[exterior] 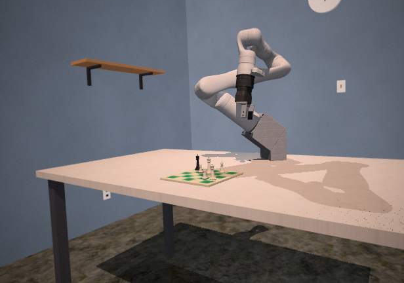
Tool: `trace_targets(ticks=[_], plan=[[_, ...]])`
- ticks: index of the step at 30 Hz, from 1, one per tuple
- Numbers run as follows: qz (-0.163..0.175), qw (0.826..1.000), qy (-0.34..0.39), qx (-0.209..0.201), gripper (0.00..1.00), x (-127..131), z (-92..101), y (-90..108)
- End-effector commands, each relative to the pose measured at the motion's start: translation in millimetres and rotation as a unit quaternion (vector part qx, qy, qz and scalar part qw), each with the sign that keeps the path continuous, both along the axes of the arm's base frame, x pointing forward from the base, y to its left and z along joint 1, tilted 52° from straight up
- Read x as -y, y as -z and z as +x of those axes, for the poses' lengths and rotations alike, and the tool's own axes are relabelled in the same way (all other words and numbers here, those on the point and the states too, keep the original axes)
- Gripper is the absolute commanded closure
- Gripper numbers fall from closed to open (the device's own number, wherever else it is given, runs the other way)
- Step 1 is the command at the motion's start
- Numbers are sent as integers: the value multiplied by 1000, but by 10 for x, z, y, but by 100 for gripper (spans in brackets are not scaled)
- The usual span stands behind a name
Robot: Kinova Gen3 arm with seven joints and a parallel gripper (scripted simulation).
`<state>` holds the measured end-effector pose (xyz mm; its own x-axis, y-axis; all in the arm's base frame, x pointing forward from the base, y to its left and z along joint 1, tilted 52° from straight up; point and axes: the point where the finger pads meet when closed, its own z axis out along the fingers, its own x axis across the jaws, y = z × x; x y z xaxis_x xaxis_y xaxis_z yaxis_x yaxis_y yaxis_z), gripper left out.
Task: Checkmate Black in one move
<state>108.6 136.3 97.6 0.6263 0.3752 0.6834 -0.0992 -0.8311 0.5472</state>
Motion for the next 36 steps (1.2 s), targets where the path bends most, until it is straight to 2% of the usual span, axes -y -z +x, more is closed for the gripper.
trace_targets(ticks=[1, 10, 22, 24, 30, 35, 36], plan=[[0, 1000, -1, -6, 0, -19, -15, -5], [-4, 999, -9, -31, 0, -108, -67, -42], [-9, 992, -44, -117, 0, -445, -184, -262], [-9, 992, -44, -117, 0, -445, -184, -262], [0, 982, -74, -173, 0, -682, -177, -502], [16, 970, -103, -218, 0, -874, -83, -784], [16, 970, -103, -218, 0, -874, -83, -784]])
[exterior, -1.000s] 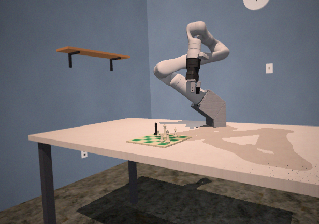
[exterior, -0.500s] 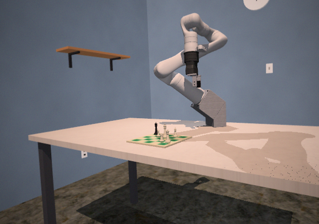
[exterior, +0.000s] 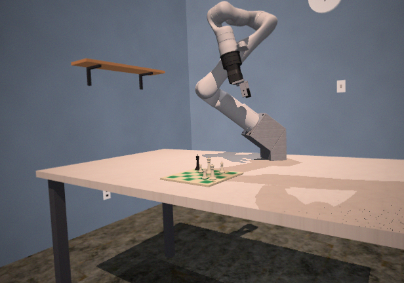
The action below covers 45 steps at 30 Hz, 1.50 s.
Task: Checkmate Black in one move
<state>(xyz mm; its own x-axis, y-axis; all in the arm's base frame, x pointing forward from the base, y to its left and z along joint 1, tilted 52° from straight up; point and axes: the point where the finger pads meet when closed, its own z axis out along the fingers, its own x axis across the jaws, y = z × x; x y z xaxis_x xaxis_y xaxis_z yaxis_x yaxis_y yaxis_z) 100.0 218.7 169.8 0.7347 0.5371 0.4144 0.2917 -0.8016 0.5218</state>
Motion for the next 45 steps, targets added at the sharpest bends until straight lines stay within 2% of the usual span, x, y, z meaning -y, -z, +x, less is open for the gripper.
trace_targets(ticks=[1, 3, 5, 11, 16, 18, 19, 20, 22, 24, 29, 34, 35, 36, 39, 41, 42, 45], plan=[[22, 999, 5, -42, 0, -85, 33, -126], [33, 998, -6, -60, 0, -146, 109, -263], [33, 998, -6, -60, 0, -146, 109, -263], [66, 992, -34, -99, 0, -234, 381, -638], [82, 989, -44, -111, 0, -237, 522, -794], [98, 986, -54, -121, 0, -216, 679, -950], [98, 986, -54, -121, 0, -216, 679, -950], [107, 985, -58, -126, 0, -197, 762, -1026], [107, 985, -58, -126, 0, -197, 762, -1026], [125, 981, -67, -133, 0, -139, 938, -1173], [143, 977, -74, -138, 0, -55, 1122, -1312], [170, 972, -84, -142, 0, 119, 1407, -1497], [170, 972, -84, -142, 0, 119, 1407, -1497], [180, 970, -86, -142, 0, 188, 1503, -1551], [180, 970, -86, -142, 0, 188, 1503, -1551], [197, 966, -91, -142, 0, 344, 1691, -1647], [197, 966, -91, -142, 0, 344, 1691, -1647], [214, 962, -94, -140, 0, 518, 1874, -1725]])
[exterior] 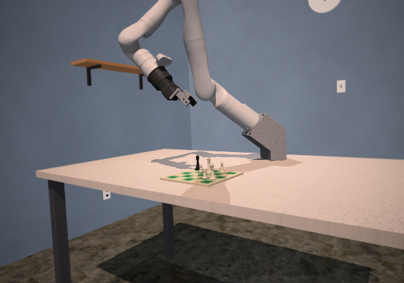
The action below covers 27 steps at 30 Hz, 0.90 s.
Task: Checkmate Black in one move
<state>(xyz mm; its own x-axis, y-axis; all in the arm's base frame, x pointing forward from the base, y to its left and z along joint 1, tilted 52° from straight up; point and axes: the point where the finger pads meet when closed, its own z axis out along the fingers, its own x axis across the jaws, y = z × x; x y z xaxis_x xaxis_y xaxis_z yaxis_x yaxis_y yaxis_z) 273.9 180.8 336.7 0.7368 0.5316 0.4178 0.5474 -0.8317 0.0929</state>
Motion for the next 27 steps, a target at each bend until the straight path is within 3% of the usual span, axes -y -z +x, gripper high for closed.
trace_targets(ticks=[1, 8, 11, 19, 27], plan=[[27, 1000, 9, -12, 0, 140, 134, -56], [68, 998, 12, -7, 0, 635, 545, -170], [68, 998, 12, -7, 0, 635, 545, -170], [119, 993, 26, 7, 0, 1464, 1014, -141], [149, 988, 40, 18, 0, 2070, 1237, 8]])
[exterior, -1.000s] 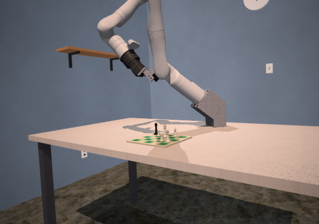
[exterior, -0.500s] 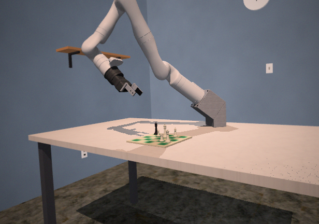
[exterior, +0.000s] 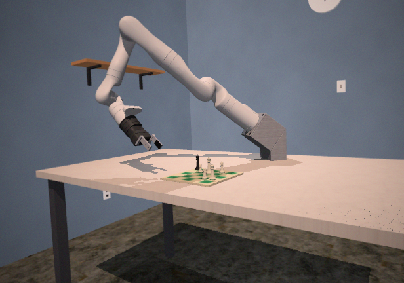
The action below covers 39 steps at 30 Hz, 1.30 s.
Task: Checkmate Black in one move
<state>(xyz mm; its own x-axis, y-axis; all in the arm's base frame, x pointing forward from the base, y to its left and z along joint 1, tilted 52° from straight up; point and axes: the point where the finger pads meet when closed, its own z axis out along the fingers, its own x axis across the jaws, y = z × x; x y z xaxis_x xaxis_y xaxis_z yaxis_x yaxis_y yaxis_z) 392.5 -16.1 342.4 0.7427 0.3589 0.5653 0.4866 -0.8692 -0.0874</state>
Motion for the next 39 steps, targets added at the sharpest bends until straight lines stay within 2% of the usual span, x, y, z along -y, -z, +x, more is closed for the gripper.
trace_targets(ticks=[1, 8, 15, 39], plan=[[29, 1000, 3, -7, 0, 100, 51, 64], [47, 999, 15, 0, 0, 509, 152, 220], [56, 998, 21, 4, 0, 717, 188, 317], [58, 998, 23, 5, 0, 778, 197, 347]])
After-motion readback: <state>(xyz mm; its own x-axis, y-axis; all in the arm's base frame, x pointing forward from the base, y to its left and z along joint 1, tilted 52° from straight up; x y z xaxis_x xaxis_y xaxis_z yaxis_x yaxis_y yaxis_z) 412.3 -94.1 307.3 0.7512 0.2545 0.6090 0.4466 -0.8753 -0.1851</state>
